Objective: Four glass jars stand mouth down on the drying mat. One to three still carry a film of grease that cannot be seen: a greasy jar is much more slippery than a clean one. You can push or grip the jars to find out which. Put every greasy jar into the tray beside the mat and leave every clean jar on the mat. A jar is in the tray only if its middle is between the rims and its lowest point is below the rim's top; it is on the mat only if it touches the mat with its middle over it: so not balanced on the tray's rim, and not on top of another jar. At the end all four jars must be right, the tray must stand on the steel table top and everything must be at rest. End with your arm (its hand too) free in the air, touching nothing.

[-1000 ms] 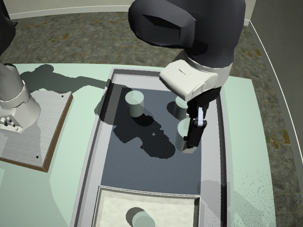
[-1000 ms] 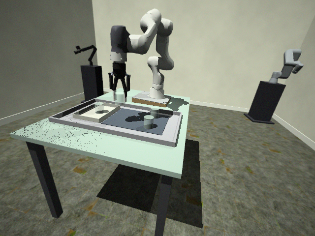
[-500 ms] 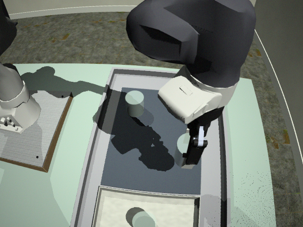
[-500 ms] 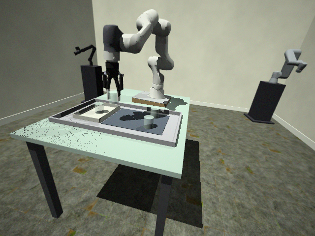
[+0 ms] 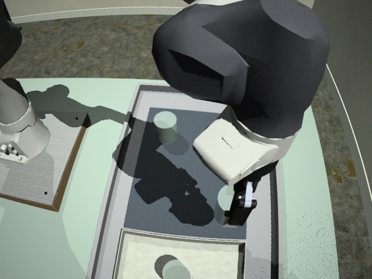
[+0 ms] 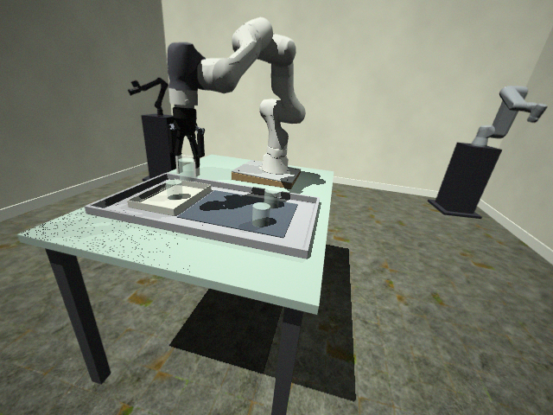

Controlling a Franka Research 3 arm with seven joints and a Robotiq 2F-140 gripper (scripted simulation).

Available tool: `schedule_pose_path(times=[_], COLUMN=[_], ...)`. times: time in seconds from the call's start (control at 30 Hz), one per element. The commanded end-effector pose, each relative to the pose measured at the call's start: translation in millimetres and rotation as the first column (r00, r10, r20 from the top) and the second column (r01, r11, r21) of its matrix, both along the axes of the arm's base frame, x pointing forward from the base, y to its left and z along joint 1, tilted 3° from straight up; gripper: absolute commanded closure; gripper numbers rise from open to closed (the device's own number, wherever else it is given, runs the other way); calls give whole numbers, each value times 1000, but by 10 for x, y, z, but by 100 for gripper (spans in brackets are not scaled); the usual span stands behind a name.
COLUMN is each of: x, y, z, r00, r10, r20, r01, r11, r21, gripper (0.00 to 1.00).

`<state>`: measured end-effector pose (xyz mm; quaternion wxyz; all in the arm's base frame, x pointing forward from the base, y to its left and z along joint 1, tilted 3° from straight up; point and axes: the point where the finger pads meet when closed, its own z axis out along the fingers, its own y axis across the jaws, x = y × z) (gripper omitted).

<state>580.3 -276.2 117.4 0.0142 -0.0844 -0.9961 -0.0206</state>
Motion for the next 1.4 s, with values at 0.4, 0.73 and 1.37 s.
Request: schedule_pose_path(times=[0.4,0.73,1.37], x=[-39,-57,-96], y=[-431,-694,-1254], z=[-21,-34,-61], r00=[1000,1000,1000], r10=[30,30,30], r20=[-2,-2,-2], r01=[-30,-30,-30], r11=[1000,1000,1000], r21=[8,8,8], gripper=[100,100,100])
